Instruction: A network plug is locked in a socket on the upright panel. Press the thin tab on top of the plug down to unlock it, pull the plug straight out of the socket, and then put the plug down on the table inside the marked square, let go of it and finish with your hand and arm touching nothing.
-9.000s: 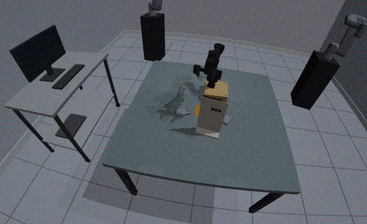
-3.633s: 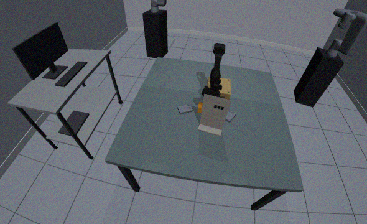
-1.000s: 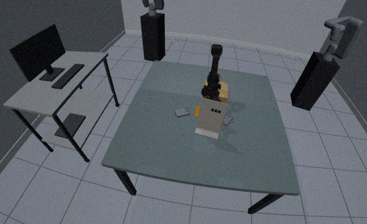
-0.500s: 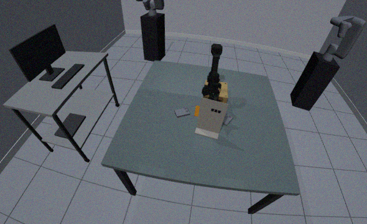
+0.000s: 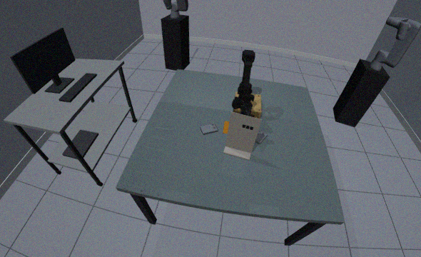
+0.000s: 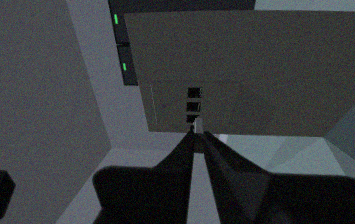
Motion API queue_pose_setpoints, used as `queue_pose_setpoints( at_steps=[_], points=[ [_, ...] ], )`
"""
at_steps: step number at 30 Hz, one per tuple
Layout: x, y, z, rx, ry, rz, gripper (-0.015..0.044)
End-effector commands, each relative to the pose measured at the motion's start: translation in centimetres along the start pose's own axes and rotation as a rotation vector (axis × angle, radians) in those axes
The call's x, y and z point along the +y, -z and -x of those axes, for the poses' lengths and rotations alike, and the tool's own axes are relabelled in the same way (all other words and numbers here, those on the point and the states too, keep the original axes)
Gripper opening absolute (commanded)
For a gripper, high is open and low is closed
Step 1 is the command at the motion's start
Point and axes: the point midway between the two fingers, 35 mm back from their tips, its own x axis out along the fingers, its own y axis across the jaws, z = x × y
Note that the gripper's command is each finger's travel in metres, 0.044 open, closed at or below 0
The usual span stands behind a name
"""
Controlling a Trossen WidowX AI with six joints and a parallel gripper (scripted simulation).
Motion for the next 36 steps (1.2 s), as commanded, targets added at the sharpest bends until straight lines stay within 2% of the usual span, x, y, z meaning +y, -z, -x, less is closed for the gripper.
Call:
queue_pose_setpoints(
  at_steps=[1, 36],
  points=[
    [0.5, 0.0, 0.0, 0.0, -0.003, 0.0, 0.0],
    [5.5, 0.0, 2.0, -0.004, 0.006, -0.001, 0.0]
  ],
)
